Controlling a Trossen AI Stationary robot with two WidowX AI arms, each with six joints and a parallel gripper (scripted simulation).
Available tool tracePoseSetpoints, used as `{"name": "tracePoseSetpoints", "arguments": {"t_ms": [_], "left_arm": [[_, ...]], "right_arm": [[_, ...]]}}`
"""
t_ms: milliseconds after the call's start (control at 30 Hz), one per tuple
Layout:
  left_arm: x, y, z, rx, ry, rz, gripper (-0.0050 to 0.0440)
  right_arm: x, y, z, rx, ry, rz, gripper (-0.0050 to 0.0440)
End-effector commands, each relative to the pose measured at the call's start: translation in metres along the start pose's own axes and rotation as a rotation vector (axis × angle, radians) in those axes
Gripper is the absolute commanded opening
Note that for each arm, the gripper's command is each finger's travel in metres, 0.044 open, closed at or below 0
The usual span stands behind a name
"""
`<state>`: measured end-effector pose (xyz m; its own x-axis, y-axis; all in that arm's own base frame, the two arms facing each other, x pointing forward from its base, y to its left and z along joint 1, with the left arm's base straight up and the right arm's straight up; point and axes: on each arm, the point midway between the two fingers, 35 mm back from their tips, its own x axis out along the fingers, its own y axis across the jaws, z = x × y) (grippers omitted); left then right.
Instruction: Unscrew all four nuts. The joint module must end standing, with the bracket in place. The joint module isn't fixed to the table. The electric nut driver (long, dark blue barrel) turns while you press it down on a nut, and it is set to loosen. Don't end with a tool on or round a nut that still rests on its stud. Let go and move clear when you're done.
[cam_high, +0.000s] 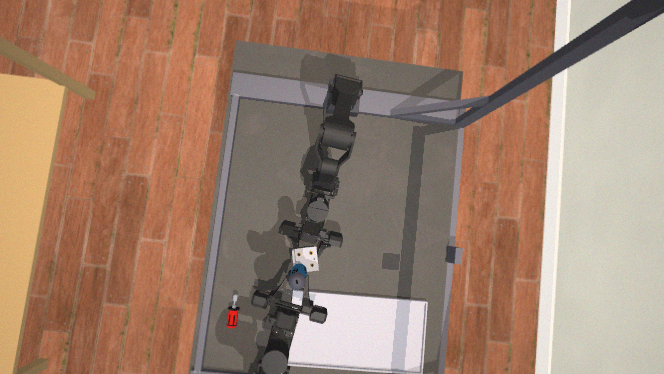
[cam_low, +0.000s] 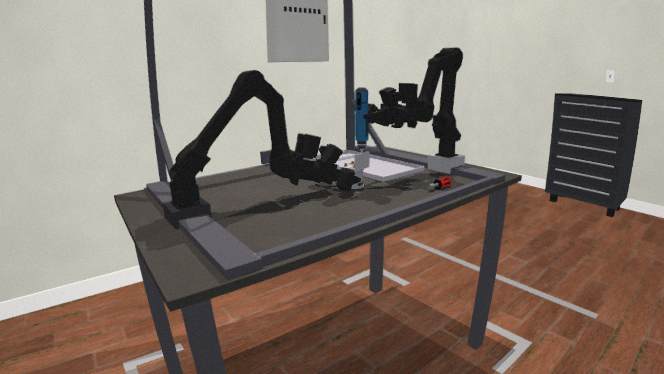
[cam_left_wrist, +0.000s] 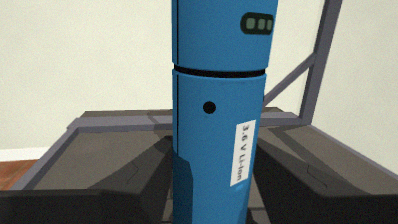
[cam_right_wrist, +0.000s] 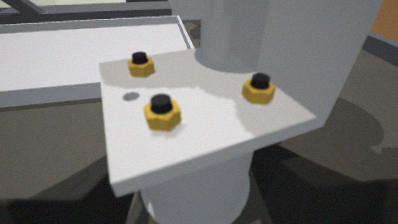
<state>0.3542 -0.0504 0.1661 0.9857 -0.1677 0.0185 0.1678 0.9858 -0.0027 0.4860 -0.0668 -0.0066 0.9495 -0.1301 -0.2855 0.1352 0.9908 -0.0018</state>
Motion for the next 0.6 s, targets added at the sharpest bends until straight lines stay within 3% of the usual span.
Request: {"name": "tracePoseSetpoints", "arguments": {"t_ms": [0,233,567], "left_arm": [[0.0035,0.0012,0.0285,0.002,-0.063,0.000,0.0161],[0.0049,0.0014,0.0360,0.001,-0.066,0.000,0.0161],[0.0069,0.0014,0.0278,0.000,-0.048,0.001,0.0161]], "right_arm": [[0.0009,-0.0001,0.0172,0.002,-0.040,-0.001,0.0240],[0.0009,-0.0001,0.0172,0.002,-0.040,-0.001,0.0240],[0.0009,-0.0001,0.0172,0.002,-0.040,-0.001,0.0240]]}}
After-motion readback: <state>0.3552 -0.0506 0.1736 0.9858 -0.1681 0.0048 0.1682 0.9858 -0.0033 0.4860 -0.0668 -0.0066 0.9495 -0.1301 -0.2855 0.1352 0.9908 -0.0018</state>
